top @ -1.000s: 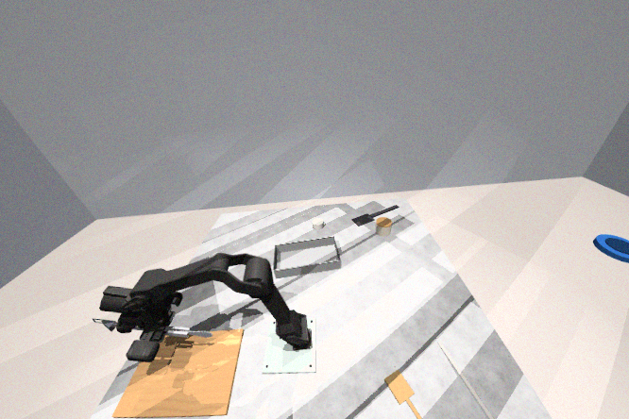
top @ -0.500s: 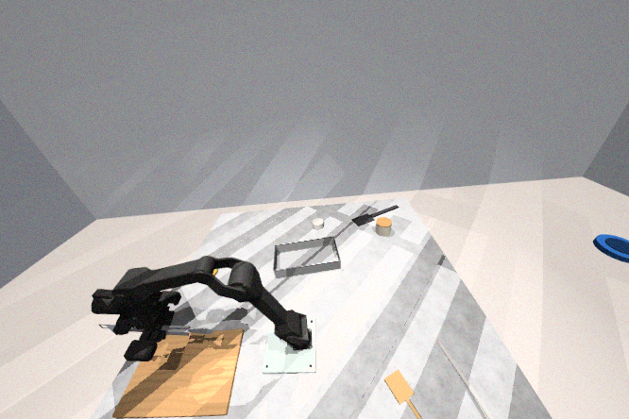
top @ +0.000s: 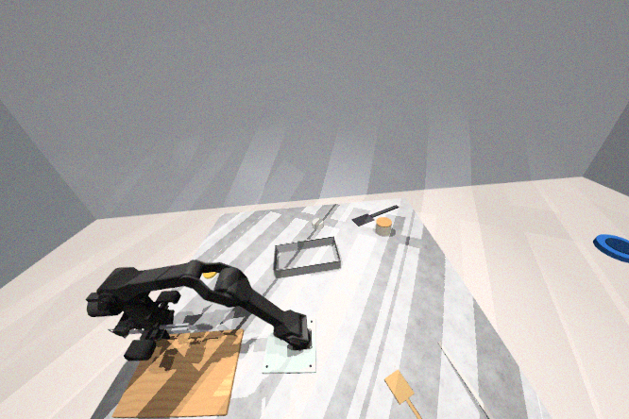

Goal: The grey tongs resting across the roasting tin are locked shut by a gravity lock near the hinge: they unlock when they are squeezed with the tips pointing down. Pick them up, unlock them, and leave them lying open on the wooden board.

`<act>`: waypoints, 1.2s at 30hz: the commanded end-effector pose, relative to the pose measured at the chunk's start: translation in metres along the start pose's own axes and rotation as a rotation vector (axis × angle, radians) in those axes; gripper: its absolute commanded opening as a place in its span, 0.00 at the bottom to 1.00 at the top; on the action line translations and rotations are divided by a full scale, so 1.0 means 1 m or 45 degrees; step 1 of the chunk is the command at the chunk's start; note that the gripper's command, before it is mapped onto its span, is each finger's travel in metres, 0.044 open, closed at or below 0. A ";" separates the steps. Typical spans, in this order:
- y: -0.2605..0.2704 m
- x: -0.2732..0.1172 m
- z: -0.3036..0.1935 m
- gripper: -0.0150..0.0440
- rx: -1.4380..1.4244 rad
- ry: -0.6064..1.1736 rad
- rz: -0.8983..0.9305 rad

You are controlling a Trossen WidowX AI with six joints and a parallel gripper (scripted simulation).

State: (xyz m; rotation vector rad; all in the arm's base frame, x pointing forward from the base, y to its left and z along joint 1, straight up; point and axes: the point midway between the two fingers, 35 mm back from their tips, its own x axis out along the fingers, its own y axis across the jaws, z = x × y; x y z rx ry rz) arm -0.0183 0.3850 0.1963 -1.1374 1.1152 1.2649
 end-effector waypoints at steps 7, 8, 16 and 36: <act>0.000 -0.001 -0.003 0.00 0.011 0.082 0.007; 0.000 -0.001 -0.003 0.00 0.011 0.082 0.007; 0.000 0.003 -0.003 0.00 0.011 0.081 0.007; 0.001 0.036 0.000 0.00 0.011 0.081 0.007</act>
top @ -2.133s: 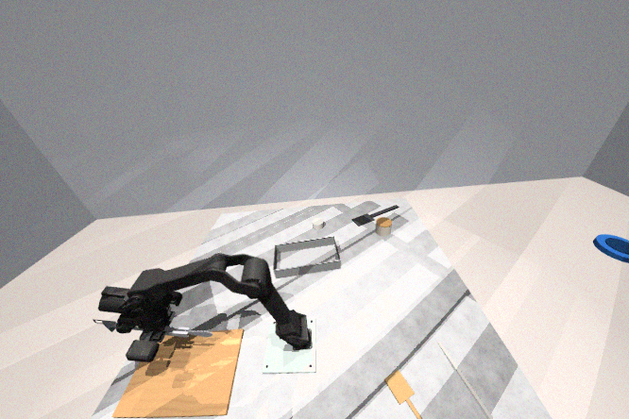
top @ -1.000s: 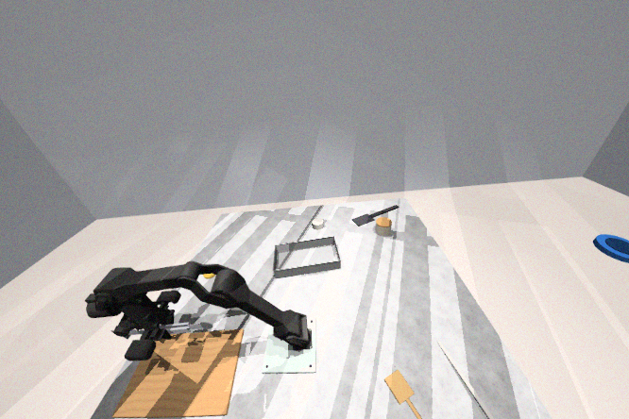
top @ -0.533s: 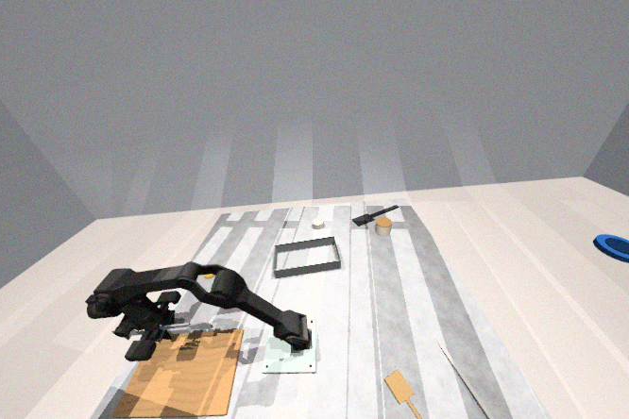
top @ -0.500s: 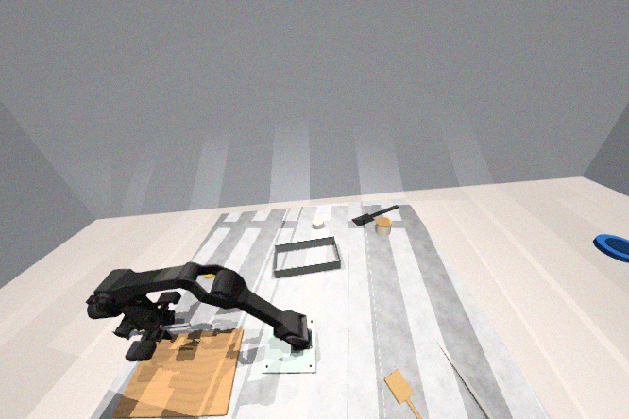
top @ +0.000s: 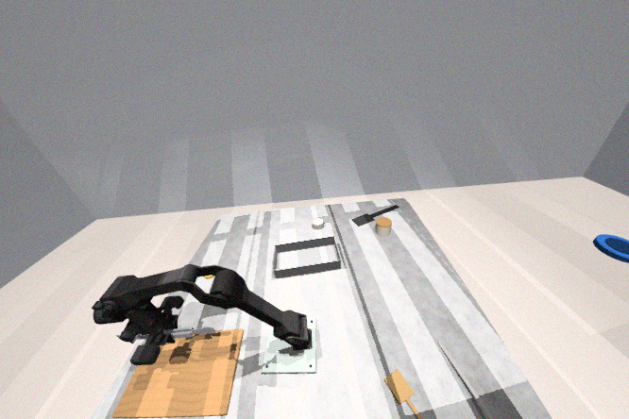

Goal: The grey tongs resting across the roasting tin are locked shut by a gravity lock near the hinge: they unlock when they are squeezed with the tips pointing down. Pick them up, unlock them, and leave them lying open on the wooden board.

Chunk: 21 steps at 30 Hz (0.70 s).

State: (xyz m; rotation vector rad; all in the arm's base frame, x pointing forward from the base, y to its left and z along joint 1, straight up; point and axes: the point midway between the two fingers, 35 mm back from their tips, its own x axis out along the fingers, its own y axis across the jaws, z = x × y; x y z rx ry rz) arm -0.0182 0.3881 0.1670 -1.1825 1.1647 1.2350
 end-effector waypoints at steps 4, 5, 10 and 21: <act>0.001 0.013 0.001 0.00 0.008 -0.001 0.005; 0.001 0.014 0.001 0.00 0.008 -0.001 0.005; 0.001 0.023 0.002 0.00 0.008 -0.001 0.005; 0.001 0.041 0.001 0.00 0.008 -0.001 0.005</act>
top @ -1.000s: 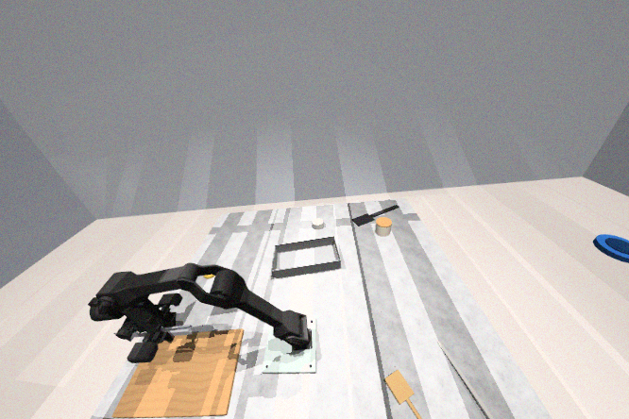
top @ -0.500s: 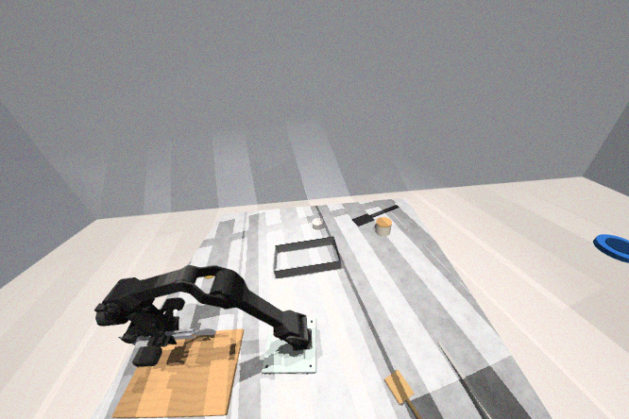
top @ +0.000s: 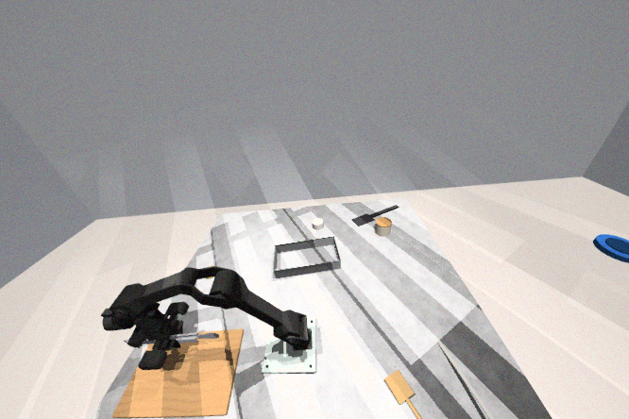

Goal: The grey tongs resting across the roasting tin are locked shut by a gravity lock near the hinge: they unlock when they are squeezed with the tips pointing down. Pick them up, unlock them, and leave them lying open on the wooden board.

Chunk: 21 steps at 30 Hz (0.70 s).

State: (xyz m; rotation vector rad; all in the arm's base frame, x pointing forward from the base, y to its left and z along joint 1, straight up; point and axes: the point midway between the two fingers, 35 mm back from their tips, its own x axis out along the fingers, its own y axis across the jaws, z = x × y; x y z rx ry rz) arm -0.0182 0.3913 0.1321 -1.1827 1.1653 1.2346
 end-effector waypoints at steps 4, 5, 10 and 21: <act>0.001 0.013 -0.001 0.00 0.007 -0.002 0.005; 0.001 0.014 -0.001 0.00 0.007 -0.002 0.005; 0.001 0.023 -0.002 0.00 0.007 -0.002 0.005; 0.000 0.041 -0.004 0.00 0.007 -0.001 0.005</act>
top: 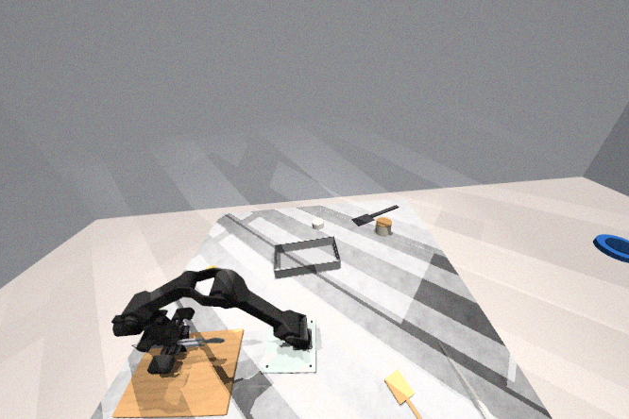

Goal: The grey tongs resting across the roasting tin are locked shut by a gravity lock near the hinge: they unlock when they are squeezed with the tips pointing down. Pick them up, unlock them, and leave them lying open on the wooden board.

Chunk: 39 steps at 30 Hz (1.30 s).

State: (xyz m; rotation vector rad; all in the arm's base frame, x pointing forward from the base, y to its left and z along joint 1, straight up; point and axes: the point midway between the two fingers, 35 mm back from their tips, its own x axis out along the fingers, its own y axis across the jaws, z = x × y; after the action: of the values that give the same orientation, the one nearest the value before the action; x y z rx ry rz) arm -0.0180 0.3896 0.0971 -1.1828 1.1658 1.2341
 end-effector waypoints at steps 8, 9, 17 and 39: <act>0.000 0.013 -0.003 0.00 0.007 -0.002 0.005; 0.000 0.013 -0.003 0.00 0.007 -0.002 0.005; 0.000 0.012 -0.003 0.27 0.000 0.002 0.000; -0.003 0.009 0.000 1.00 0.025 -0.020 0.007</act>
State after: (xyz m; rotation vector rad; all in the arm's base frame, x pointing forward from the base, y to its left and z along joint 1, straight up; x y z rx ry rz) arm -0.0178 0.3877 0.0847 -1.1814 1.1675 1.2345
